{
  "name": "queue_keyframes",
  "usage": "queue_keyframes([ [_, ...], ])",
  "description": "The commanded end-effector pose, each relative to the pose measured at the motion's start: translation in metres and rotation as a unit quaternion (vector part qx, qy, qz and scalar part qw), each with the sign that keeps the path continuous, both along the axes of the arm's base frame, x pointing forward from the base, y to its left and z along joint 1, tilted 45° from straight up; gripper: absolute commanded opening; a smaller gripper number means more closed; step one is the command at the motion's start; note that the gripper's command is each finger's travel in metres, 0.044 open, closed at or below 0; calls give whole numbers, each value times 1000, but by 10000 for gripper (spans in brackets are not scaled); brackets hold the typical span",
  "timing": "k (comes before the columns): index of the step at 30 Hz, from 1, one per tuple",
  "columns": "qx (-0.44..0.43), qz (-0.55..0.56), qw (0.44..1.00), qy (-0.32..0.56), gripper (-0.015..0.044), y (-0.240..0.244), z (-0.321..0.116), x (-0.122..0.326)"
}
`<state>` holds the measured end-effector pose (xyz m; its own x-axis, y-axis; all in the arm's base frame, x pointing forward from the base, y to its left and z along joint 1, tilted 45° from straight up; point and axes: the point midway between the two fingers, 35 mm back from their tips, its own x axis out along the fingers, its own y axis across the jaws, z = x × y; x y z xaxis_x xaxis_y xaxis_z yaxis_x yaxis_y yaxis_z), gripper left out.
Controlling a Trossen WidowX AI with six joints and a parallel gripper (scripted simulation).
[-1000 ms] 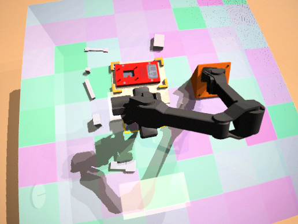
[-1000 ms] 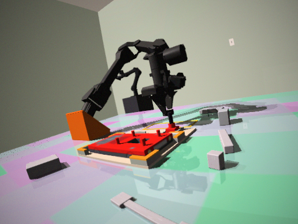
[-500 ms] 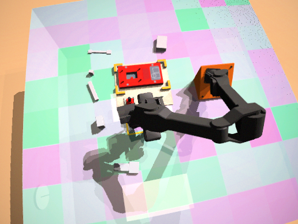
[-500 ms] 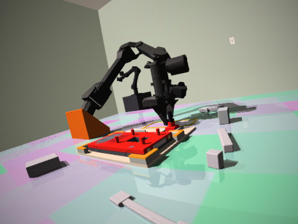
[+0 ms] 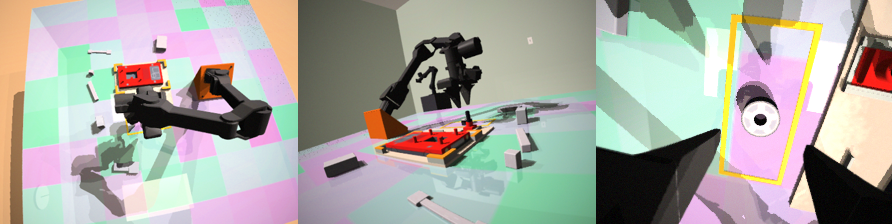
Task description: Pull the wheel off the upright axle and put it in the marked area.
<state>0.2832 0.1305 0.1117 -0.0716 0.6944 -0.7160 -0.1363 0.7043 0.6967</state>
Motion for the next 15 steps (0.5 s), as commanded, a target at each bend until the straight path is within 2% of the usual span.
queue_keyframes([
  [1,-2,1,1000,2,352,-6,-2,-5],
  [4,-6,2,1000,2,431,-38,1,-29],
  [5,-6,2,1000,2,440,-48,2,-38],
  [9,0,4,1000,3,440,-74,7,-71],
  [15,0,4,1000,3,440,-75,7,-73],
])
